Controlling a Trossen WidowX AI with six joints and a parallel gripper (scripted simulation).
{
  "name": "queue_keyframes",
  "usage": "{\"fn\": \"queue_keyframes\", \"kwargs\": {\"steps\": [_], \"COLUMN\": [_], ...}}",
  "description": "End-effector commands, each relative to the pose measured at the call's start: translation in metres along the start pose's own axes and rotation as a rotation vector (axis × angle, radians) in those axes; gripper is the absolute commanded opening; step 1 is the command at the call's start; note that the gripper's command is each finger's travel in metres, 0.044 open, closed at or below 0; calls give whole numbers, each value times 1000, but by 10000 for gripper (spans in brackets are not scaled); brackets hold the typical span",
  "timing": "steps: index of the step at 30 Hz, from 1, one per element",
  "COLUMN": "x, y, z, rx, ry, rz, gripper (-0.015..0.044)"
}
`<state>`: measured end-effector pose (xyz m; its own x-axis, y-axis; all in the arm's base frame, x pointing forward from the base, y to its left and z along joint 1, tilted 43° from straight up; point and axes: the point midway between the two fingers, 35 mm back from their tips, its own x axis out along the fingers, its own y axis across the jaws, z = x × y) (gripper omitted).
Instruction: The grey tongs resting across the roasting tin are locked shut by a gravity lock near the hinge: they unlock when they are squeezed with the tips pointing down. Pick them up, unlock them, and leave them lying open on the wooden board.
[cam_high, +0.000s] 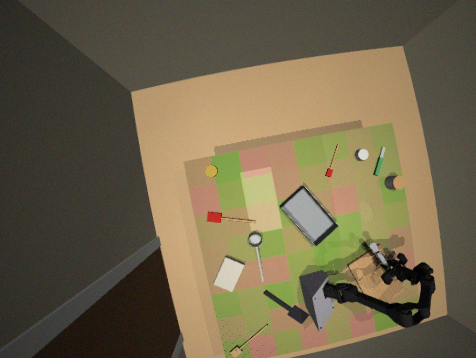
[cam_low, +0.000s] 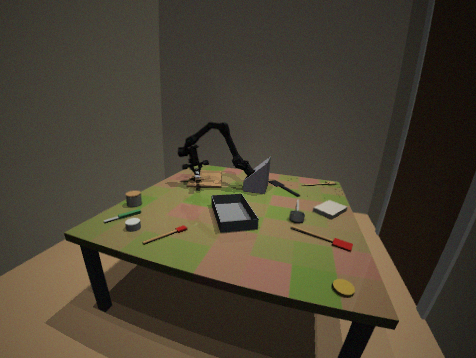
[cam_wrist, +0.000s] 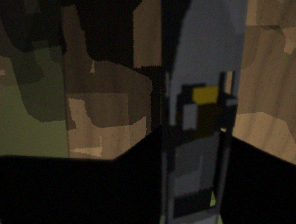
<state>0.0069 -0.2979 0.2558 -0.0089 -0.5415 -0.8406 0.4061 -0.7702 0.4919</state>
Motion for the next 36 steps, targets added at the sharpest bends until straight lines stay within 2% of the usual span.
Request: {"fn": "queue_keyframes", "kwargs": {"steps": [1,36], "x": [-7,-54], "y": [-4,-58], "z": [12,107], "rx": [-36,-383], "ry": [-3,-144], "rz": [27,149], "gripper": [-150,-150]}}
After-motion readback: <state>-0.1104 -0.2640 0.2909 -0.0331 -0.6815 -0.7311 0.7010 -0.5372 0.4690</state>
